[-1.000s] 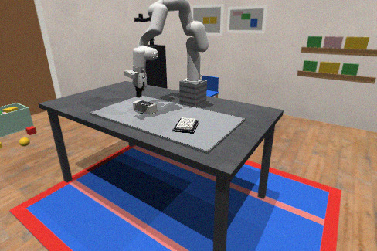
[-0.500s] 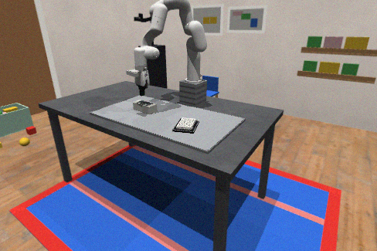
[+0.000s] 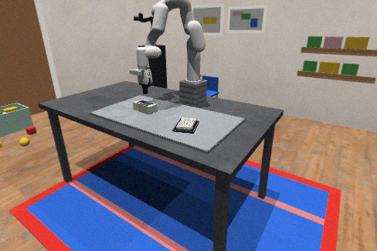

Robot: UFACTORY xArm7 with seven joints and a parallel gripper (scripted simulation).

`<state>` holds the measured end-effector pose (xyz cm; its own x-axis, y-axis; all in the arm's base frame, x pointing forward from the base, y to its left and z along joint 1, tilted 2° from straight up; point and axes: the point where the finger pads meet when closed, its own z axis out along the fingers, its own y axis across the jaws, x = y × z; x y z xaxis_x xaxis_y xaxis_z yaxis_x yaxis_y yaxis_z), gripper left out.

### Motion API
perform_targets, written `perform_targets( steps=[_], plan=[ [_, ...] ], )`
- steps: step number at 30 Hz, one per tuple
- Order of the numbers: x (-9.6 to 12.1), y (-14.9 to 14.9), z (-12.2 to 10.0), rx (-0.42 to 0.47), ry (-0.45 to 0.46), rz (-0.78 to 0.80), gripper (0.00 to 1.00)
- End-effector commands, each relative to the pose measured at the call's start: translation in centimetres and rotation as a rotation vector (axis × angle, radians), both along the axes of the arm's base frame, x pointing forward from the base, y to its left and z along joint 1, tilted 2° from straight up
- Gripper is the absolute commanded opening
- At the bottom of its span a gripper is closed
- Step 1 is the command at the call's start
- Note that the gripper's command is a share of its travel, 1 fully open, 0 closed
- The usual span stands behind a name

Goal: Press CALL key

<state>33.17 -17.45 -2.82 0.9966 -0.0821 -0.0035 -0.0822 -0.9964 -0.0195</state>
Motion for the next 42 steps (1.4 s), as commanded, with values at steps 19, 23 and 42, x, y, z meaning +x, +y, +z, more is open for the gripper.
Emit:
perform_targets(
  steps=[19, 23, 42],
  plan=[
    [-0.1, -0.1, -2.4, 0.005, -0.007, 0.004, 0.00],
    [-0.1, -0.1, -2.9, 0.005, -0.007, 0.004, 0.00],
    [-0.1, -0.1, -2.8, 0.005, -0.007, 0.004, 0.00]
  ],
)
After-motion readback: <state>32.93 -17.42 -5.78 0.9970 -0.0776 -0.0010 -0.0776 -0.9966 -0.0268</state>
